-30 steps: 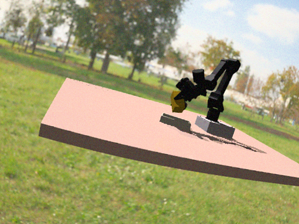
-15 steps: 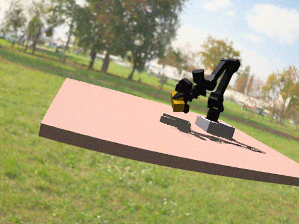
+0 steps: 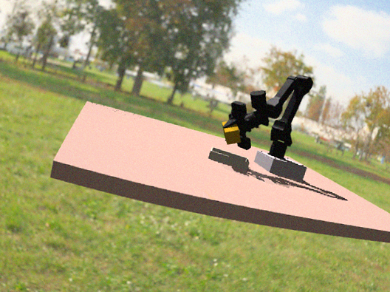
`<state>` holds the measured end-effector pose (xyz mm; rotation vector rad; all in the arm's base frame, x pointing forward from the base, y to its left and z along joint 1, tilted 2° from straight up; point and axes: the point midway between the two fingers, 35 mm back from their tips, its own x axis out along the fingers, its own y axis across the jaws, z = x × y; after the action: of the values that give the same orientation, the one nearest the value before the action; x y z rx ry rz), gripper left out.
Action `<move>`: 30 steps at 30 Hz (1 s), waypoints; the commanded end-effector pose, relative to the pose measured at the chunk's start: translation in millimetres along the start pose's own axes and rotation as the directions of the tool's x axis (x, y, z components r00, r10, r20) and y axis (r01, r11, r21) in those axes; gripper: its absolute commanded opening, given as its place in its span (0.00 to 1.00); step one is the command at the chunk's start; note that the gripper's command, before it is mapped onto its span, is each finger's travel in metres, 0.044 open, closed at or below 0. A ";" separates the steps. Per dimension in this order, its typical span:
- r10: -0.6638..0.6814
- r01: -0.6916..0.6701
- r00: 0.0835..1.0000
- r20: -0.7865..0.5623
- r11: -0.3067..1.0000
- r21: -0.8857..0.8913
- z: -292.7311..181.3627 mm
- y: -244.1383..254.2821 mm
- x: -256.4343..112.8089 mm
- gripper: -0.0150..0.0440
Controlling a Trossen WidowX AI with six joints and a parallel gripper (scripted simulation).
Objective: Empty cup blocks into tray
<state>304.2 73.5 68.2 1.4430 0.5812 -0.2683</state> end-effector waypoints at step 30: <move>0.008 -0.006 1.000 0.000 0.741 0.672 -0.8 1.9 4.7 0.25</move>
<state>306.8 74.8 65.4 2.0713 0.5161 -0.4876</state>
